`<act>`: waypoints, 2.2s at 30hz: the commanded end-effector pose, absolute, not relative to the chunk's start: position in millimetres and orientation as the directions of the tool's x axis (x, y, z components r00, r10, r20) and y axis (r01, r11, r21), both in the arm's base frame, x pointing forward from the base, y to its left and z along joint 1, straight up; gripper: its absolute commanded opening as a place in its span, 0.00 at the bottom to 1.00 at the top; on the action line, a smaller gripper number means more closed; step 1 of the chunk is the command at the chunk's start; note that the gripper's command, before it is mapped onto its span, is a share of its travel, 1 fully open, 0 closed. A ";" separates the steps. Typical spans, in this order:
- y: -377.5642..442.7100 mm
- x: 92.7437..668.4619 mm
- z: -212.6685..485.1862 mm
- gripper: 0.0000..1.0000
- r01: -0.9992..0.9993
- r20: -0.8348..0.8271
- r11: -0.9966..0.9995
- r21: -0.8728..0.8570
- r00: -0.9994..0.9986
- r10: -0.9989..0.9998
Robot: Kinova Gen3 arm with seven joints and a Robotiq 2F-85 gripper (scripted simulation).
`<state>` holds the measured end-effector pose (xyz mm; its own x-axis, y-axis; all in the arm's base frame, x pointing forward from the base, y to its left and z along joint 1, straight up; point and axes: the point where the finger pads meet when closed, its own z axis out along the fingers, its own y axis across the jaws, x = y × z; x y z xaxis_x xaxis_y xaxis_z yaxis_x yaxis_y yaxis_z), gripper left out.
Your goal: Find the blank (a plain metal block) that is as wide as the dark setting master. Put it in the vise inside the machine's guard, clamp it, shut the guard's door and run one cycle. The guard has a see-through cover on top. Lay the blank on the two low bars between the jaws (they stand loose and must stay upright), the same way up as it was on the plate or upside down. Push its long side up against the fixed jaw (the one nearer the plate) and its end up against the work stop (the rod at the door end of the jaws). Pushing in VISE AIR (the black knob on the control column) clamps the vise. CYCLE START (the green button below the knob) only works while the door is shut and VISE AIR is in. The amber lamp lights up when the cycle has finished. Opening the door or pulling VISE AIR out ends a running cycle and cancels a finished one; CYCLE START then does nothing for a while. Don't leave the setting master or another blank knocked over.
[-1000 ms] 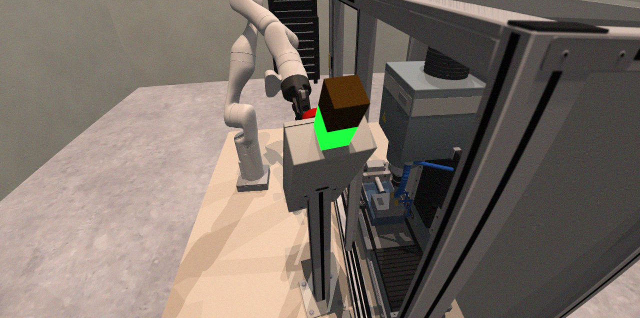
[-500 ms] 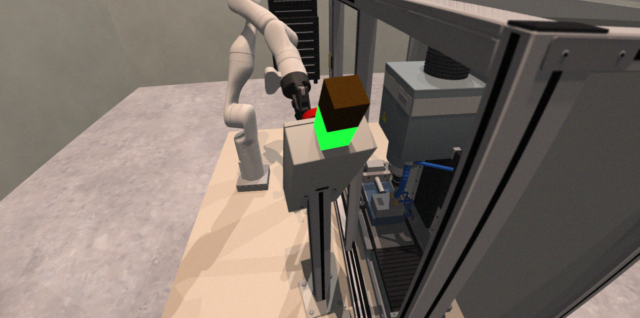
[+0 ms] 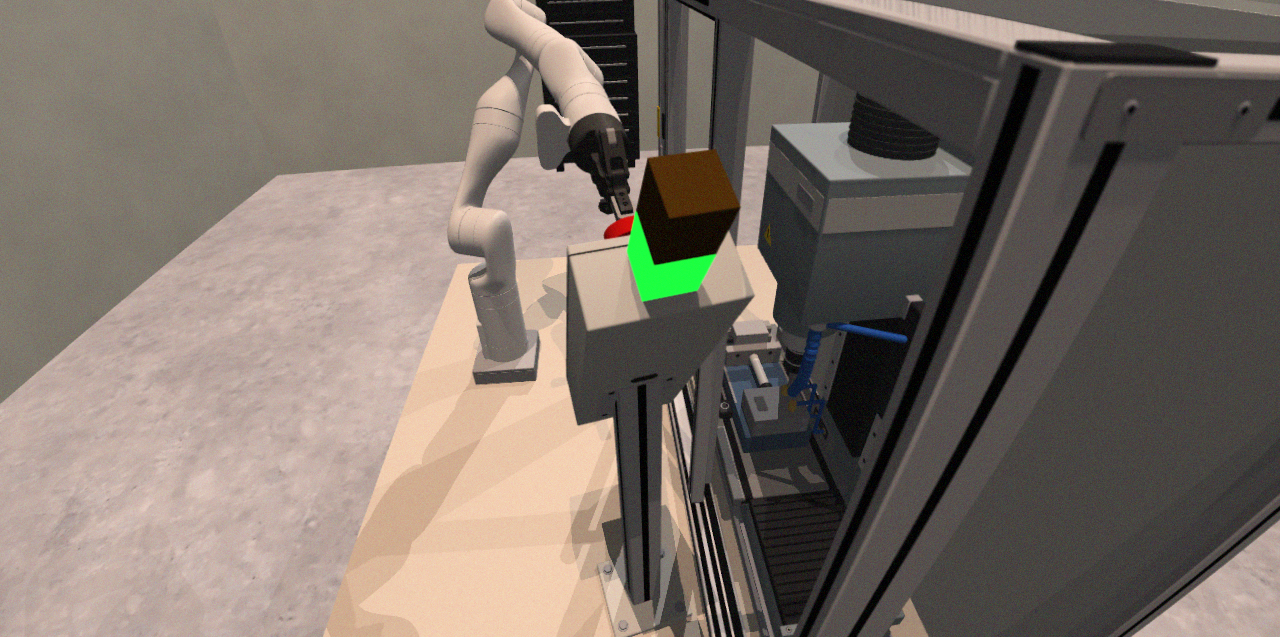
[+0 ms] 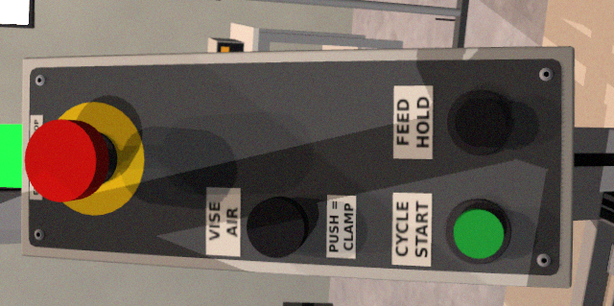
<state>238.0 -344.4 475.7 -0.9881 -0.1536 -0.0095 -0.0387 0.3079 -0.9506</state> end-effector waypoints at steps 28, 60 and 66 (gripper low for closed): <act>-343.1 256.4 591.5 0.10 0.011 -0.023 0.095 -0.995 -0.992 -0.124; -342.8 261.3 619.3 0.10 0.011 -0.023 0.095 -0.995 -0.992 -0.124; -342.8 261.3 619.3 0.10 0.011 -0.023 0.095 -0.995 -0.992 -0.124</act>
